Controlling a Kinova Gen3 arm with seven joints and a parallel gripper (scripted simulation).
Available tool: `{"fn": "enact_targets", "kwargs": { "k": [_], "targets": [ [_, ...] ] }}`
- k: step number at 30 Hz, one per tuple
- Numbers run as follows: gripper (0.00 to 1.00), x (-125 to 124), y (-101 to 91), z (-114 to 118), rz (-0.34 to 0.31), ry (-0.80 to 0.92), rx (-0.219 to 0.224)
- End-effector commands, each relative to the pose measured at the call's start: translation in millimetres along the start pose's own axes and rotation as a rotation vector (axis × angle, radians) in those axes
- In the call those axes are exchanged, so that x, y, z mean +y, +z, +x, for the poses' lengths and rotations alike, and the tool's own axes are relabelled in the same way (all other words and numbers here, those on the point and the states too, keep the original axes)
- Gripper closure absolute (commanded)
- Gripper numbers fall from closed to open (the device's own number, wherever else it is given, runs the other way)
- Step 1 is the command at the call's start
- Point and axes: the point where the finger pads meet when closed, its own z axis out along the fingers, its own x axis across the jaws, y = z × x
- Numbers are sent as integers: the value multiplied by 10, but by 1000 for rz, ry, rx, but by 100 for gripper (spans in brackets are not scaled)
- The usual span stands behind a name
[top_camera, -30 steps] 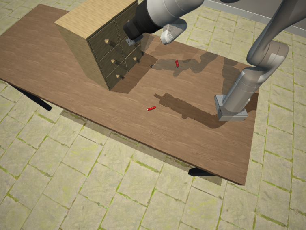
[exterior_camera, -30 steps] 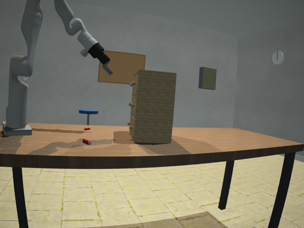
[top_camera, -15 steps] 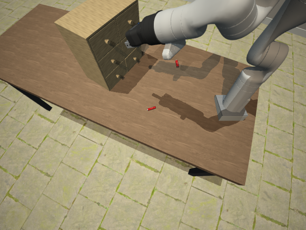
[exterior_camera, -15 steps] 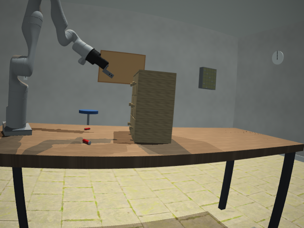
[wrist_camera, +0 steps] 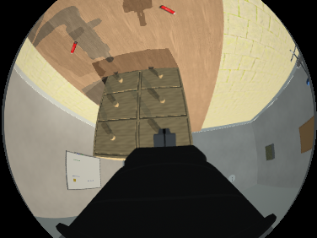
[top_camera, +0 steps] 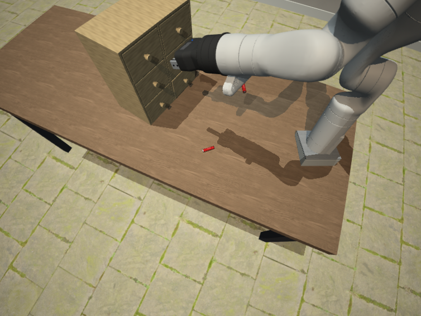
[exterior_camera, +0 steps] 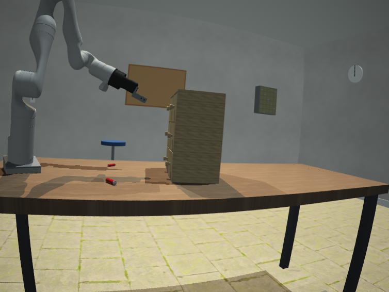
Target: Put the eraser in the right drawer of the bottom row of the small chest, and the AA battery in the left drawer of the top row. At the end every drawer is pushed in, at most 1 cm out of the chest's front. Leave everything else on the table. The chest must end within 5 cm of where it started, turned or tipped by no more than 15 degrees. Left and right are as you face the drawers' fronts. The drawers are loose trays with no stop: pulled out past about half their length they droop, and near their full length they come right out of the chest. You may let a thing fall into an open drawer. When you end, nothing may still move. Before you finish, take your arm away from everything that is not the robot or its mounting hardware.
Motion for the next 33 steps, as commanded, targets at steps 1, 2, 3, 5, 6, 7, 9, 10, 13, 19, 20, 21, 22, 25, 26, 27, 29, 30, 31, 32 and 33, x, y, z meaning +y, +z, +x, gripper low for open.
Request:
{"fn": "enact_targets", "kwargs": {
  "k": [1, 2, 3, 5, 6, 7, 9, 10, 13, 19, 20, 21, 22, 25, 26, 27, 29, 30, 31, 32, 33],
  "targets": [
    [100, -36, 26, -26, -15, -17, -10],
    [100, -38, 31, -24, -22, -17, -9],
    [100, -40, 35, -22, -28, -17, -8],
    [100, -43, 42, -18, -39, -17, -6],
    [100, -45, 45, -15, -44, -17, -5],
    [100, -46, 48, -13, -49, -17, -4],
    [100, -48, 51, -8, -56, -16, -2],
    [100, -49, 53, -6, -59, -16, -1],
    [100, -52, 56, -2, -66, -16, 1],
    [100, -53, 58, 2, -70, -16, 3],
    [100, -53, 58, 2, -70, -16, 3],
    [100, -53, 58, 2, -70, -16, 3],
    [100, -53, 58, 3, -71, -16, 3],
    [33, -53, 58, 3, -71, -16, 3],
    [33, -53, 58, 3, -71, -16, 3],
    [33, -53, 58, 3, -71, -16, 3],
    [33, -53, 58, 3, -71, -16, 3],
    [33, -53, 58, 3, -71, -16, 3],
    [33, -53, 58, 3, -71, -16, 3],
    [33, -53, 58, 3, -71, -16, 3],
    [33, -53, 58, 3, -71, -16, 3]
  ]
}}
